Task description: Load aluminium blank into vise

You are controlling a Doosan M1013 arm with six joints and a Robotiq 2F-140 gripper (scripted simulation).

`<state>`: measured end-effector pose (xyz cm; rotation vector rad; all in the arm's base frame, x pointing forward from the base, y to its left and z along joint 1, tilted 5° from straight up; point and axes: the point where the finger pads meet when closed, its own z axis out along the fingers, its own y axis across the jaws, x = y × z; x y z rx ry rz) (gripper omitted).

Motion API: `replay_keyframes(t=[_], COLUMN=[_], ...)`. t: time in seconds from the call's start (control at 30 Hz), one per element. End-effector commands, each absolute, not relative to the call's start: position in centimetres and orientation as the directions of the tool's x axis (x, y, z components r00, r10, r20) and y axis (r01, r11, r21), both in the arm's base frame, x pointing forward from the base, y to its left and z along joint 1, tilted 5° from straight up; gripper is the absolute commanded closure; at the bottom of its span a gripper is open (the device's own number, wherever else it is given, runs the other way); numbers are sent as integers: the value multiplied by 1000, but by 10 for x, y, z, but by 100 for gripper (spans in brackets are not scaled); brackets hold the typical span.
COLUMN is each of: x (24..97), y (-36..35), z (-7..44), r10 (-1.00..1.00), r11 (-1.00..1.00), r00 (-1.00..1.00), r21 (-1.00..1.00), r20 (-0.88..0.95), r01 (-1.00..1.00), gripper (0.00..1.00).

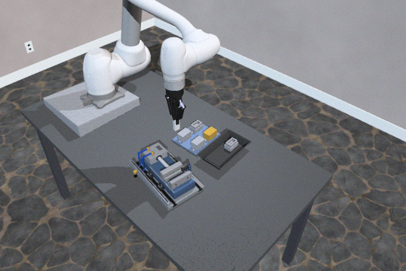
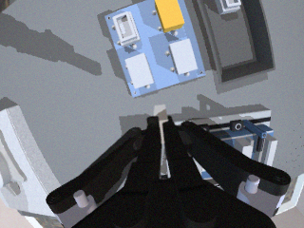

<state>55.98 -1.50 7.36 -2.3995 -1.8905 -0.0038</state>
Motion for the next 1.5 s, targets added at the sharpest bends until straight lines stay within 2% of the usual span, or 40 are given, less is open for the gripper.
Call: replay_keyframes(t=[0.0,0.7,1.17,1.37,1.43,1.47], x=[560,563,565,639,639,670], y=[-15,-19,-19,-24,-24,-25], z=[79,127,134,134,134,131], r10=[970,970,970,970,970,970], r11=[-232,-232,-232,-232,-232,-232], r00=[235,235,235,235,235,235], r21=[-67,-67,-67,-67,-67,-66], r20=[56,56,56,56,56,56], r01=[971,971,971,971,971,971], gripper=[100,100,100,100,100,100])
